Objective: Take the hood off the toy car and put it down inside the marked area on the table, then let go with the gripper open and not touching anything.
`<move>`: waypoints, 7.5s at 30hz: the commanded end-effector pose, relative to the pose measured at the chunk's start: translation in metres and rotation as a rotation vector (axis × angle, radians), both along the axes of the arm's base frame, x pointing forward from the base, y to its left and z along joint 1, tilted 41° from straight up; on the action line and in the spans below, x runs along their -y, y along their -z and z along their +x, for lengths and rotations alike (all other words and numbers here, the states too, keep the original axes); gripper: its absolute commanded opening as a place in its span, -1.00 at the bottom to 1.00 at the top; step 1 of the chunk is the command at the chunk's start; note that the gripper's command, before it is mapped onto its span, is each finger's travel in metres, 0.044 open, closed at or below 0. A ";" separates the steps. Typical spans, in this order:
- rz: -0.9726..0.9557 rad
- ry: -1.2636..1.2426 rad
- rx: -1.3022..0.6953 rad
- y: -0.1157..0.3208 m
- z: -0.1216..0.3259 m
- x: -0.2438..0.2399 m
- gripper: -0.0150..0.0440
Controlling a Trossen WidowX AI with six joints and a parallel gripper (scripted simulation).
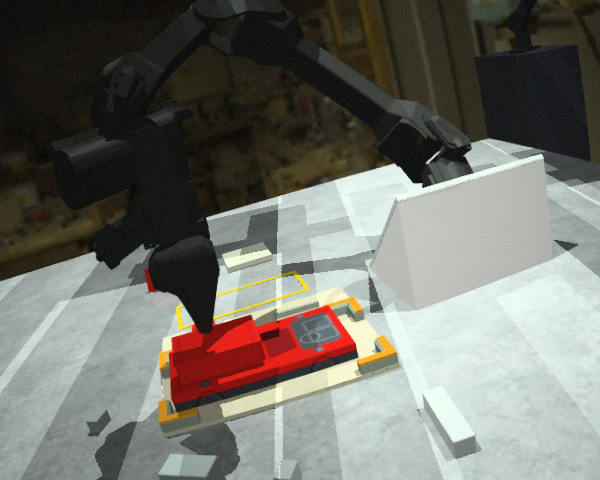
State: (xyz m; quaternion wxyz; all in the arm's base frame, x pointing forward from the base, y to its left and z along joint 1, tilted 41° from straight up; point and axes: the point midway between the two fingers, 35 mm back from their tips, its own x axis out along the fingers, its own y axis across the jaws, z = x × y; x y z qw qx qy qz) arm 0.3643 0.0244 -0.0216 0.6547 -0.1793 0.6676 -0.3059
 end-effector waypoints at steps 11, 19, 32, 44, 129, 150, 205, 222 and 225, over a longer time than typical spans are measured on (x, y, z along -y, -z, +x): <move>-0.004 -0.006 -0.006 0.007 -0.002 0.006 1.00; -0.004 -0.006 -0.006 0.011 -0.002 0.009 1.00; -0.005 -0.006 -0.006 0.017 -0.003 0.014 1.00; -0.005 -0.006 -0.006 0.022 -0.004 0.018 1.00; -0.003 0.000 -0.003 0.018 -0.003 0.015 -0.49; -0.002 -0.001 -0.003 -0.008 0.000 -0.007 -0.49; -0.002 -0.003 -0.008 -0.138 -0.056 0.112 -0.49; -0.010 -0.001 -0.008 -0.153 -0.074 0.132 -0.49; -0.010 -0.001 -0.008 -0.152 -0.074 0.133 -0.49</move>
